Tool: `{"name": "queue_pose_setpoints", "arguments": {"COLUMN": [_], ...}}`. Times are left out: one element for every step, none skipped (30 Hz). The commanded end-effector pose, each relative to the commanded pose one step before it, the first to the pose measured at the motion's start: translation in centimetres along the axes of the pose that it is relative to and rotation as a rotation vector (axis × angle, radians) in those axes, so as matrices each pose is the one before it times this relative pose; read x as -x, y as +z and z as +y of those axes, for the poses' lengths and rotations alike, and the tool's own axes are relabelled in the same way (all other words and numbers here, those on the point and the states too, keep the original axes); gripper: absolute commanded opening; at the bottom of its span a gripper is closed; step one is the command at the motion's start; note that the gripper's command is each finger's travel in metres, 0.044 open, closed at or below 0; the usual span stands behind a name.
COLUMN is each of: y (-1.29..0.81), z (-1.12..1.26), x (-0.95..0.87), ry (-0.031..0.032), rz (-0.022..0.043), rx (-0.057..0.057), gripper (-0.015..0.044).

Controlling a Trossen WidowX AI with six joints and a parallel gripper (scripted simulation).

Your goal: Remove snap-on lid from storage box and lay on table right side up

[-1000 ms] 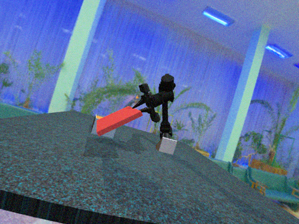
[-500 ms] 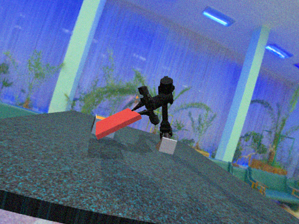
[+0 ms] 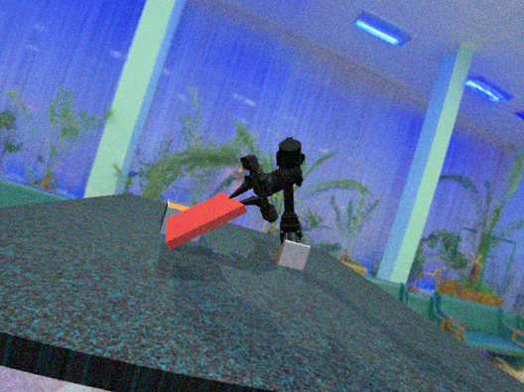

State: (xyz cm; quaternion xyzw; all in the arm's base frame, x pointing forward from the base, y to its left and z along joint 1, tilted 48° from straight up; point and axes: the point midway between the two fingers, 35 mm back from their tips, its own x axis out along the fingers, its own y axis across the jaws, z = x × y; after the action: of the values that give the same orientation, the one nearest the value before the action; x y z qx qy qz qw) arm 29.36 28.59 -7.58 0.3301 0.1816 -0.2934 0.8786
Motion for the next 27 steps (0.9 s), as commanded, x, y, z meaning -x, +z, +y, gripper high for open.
{"name": "queue_pose_setpoints", "arguments": {"y": [0.045, 0.000, 0.000, 0.000, 0.000, 0.000, 0.000, 0.000, 0.000, 0.000, 0.000, 0.000, 0.000, 0.000, 0.000, 0.000, 0.000, 0.000, 0.000, 0.000, 0.000, 0.000, 0.000, 0.000, 0.000, 0.000, 0.000], "z": [-0.163, -0.061, -0.061, -0.061, -0.061, -0.061, -0.061, -0.061, -0.061, -0.061, -0.061, -0.061, -0.061, -0.061, -0.061, -0.061, -0.061, -0.061, -0.061, -0.061, -0.061, -0.061, -0.061, -0.061, -0.061, -0.061, -0.061], "x": [-0.192, -0.052, -0.052, -0.052, -0.052, -0.052, -0.052, -0.052, -0.052, -0.052, -0.052, -0.052, -0.052, -0.052, -0.052, -0.052, -0.052, -0.052, -0.052, -0.052, -0.052, -0.052, -0.052, -0.052, -0.052, -0.052, -0.052], "ry": [0.00554, 0.00001, 0.00001, 0.00001, 0.00001, 0.00001, 0.00001, 0.00001, 0.00001, 0.00001, 0.00001, 0.00001, 0.00001, 0.00001, 0.00001, 0.00001, 0.00001, 0.00001, 0.00001, 0.00001, 0.00001, 0.00001, 0.00001, 0.00001, 0.00001, 0.00001, 0.00001], "rz": [-0.00492, -0.00002, -0.00002, -0.00002, -0.00002, -0.00002, -0.00002, -0.00002, -0.00002, -0.00002, -0.00002, -0.00002, -0.00002, -0.00002, -0.00002, -0.00002, -0.00002, -0.00002, -0.00002, -0.00002, -0.00002, -0.00002, -0.00002, -0.00002, -0.00002, -0.00002, -0.00002], "rx": [0.0026, 0.0000, 0.0000, 0.0000, 0.0000, 0.0000, 0.0000, 0.0000, 0.0000, 0.0000, 0.0000, 0.0000, 0.0000, 0.0000, 0.0000, 0.0000, 0.0000, 0.0000, 0.0000, 0.0000, 0.0000, 0.0000, 0.0000, 0.0000, 0.0000, 0.0000, 0.0000], "gripper": [0.0000, 0.0000, 0.0000, 0.0000, 0.0000, 0.0000, 0.0000, 0.0000, 0.0000, 0.0000, 0.0000, 0.0000, 0.0000, 0.0000, 0.0000, 0.0000, 0.0000, 0.0000, 0.0000, 0.0000, 0.0000, 0.0000, 0.0000, 0.0000, 0.0000, 0.0000, 0.0000]}}
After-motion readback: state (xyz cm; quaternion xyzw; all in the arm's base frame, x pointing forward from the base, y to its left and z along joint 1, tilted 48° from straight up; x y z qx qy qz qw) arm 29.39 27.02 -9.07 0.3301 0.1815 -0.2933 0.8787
